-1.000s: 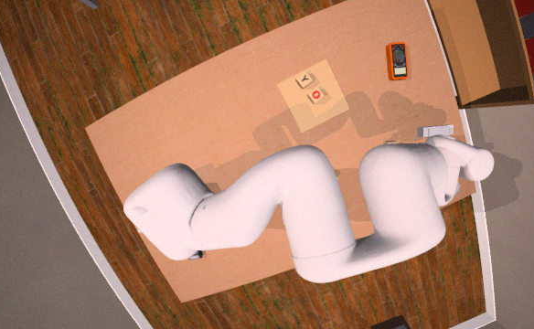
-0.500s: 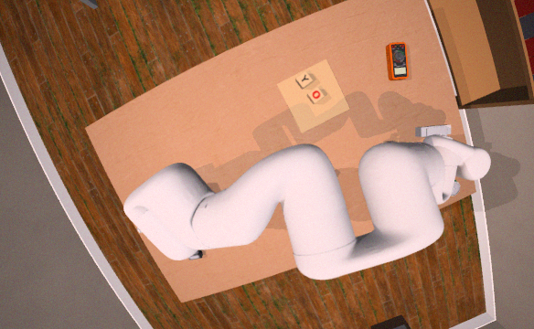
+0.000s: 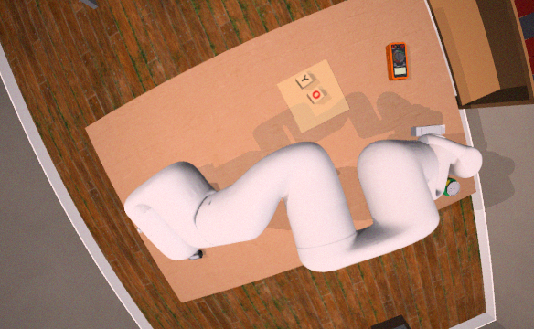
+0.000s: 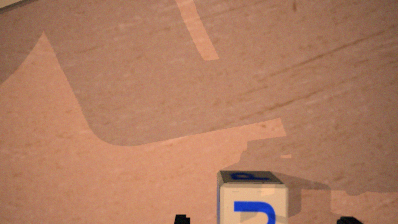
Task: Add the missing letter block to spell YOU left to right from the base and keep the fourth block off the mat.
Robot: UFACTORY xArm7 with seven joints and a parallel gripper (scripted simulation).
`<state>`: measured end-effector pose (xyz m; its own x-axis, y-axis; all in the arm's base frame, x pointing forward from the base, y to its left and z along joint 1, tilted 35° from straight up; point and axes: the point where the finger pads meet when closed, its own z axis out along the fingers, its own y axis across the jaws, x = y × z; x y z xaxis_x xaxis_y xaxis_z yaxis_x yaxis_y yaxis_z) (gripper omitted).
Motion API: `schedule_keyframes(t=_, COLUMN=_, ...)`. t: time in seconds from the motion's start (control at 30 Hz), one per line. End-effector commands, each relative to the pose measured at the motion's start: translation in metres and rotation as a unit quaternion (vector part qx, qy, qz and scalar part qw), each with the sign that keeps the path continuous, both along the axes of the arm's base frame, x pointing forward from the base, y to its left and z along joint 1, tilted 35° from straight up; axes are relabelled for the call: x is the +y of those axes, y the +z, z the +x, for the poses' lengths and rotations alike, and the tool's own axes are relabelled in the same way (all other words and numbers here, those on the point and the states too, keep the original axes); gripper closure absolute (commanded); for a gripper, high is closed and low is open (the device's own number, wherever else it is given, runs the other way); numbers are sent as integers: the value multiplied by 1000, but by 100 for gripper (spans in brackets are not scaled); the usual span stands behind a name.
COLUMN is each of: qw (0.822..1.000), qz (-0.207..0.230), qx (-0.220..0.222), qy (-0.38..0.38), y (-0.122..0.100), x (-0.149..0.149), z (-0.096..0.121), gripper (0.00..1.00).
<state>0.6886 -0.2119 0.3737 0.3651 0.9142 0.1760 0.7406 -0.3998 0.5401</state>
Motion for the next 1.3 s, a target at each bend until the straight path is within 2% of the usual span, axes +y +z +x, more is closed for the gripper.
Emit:
schedule_keyframes(t=0.0, qw=1000, qz=-1, qx=-3, qy=0, y=0, x=-1, z=3, gripper=16)
schedule_keyframes(t=0.43, qw=1000, qz=-1, qx=-3, qy=0, y=-13, x=-2, z=12, gripper=16)
schedule_keyframes(t=1.27, qw=1000, qz=-1, qx=-3, qy=0, y=-15, x=-2, z=14, gripper=16)
